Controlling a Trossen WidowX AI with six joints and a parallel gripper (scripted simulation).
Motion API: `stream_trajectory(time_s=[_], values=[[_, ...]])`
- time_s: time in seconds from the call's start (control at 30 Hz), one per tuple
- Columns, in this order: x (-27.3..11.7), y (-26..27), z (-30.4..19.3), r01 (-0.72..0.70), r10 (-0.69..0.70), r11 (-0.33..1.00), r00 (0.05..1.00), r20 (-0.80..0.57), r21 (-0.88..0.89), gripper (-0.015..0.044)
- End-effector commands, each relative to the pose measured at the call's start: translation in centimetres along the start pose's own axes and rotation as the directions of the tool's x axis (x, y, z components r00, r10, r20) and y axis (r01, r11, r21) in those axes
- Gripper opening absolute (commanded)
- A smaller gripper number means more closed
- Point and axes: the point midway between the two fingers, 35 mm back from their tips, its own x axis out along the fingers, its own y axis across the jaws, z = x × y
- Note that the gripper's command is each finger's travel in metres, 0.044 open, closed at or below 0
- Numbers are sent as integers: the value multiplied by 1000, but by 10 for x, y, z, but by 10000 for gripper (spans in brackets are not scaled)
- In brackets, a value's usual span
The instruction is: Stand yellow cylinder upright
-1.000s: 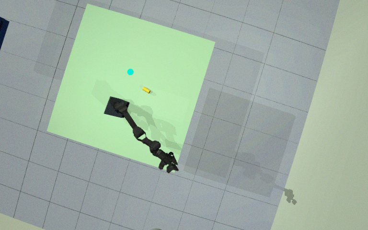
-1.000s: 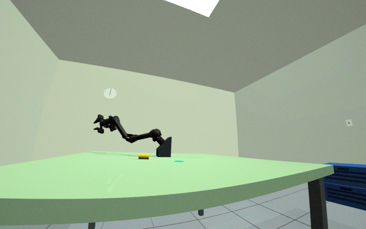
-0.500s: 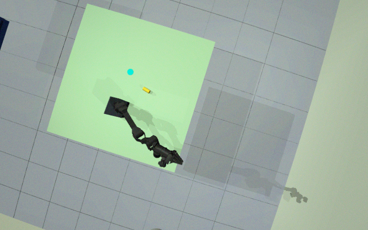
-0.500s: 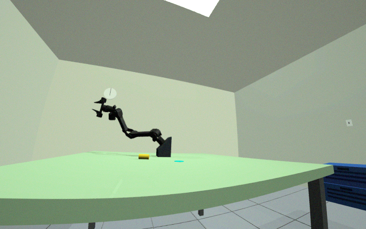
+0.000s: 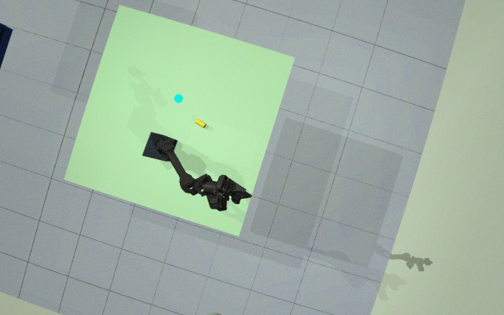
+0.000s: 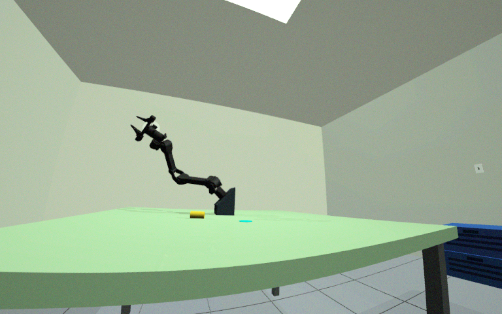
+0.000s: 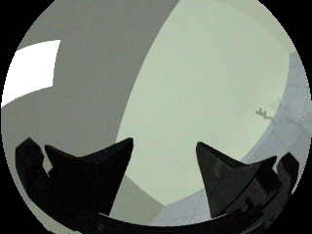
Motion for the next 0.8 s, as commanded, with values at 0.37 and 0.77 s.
stream_trajectory(time_s=[0.37, 0.77], values=[[-27, 124, -115, -368, 275, 898, 897, -346, -242, 309], [-84, 184, -219, -653, 353, 687, 683, -640, -319, 309]])
